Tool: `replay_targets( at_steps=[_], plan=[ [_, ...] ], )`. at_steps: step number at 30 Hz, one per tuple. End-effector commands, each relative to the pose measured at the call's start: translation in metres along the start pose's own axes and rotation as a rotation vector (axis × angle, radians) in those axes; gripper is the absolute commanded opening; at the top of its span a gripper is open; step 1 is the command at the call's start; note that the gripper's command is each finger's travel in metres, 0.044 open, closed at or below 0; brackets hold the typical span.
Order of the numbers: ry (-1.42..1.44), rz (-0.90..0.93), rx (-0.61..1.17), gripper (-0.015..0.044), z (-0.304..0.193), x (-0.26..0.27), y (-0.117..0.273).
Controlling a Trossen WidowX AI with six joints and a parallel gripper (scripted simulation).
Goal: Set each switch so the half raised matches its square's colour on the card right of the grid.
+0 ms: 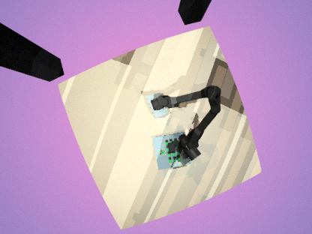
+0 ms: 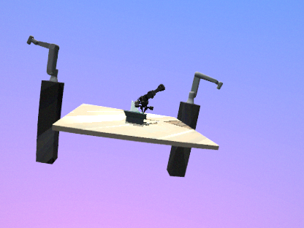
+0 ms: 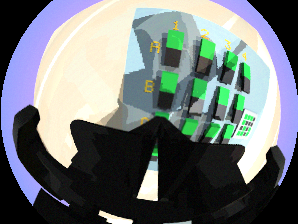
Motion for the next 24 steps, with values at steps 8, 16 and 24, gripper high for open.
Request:
replay_targets(
  at_steps=[8,16,24],
  plan=[
    [-0.006,-0.009,-0.019,0.0,-0.003,-0.001,0.053],
    [-0.007,-0.014,-0.022,0.0,-0.008,-0.039,0.064],
    [-0.006,-0.009,-0.006,0.0,-0.011,-0.061,0.041]
  ],
)
Point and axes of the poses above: the point midway between the two fingers, 35 mm back from their tips, its own y axis back along the fingers, its own x axis across the jaws, z = x × y, the point moved 6 cm from there along y, back along the fingers, and after that the axes turned 8 degrees about y, right-handed, at the moved point
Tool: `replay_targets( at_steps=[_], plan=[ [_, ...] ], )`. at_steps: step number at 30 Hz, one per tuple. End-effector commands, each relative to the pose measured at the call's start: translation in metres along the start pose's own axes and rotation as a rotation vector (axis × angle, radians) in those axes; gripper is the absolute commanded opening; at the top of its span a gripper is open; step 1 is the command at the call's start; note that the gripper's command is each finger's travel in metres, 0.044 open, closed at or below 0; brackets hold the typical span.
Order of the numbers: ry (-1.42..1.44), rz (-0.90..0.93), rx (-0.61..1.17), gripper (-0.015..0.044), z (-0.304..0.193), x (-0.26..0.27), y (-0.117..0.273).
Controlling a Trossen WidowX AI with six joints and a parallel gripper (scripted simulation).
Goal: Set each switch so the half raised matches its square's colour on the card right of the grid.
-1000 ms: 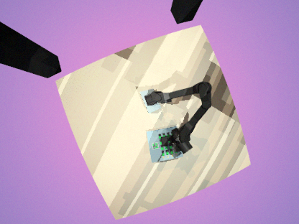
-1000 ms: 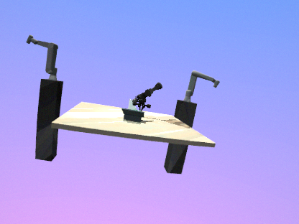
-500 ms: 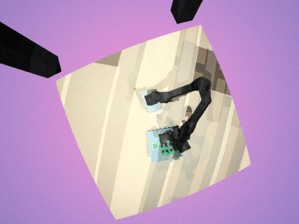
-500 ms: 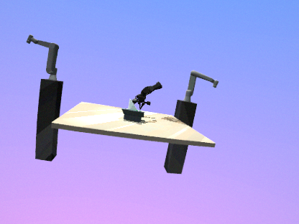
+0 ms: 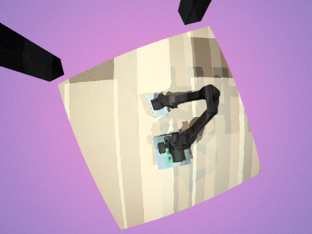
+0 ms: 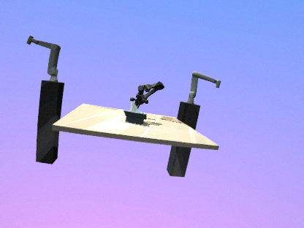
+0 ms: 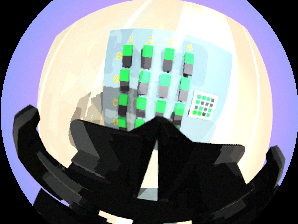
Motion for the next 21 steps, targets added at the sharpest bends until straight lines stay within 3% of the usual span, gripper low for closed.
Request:
replay_targets(
  at_steps=[1,21],
  plan=[
    [-0.001,0.008,0.03,0.0,-0.001,0.0,-0.026],
    [-0.001,0.01,0.031,0.0,-0.002,0.0,-0.05]
  ],
)
Point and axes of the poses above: the point midway between the two fingers, 35 mm back from their tips, its own y axis back along the fingers, its own x axis across the jaws, z = x × y, the point moved 6 cm from there along y, back along the fingers, and after that the axes turned 8 degrees about y, right-handed, at the moved point
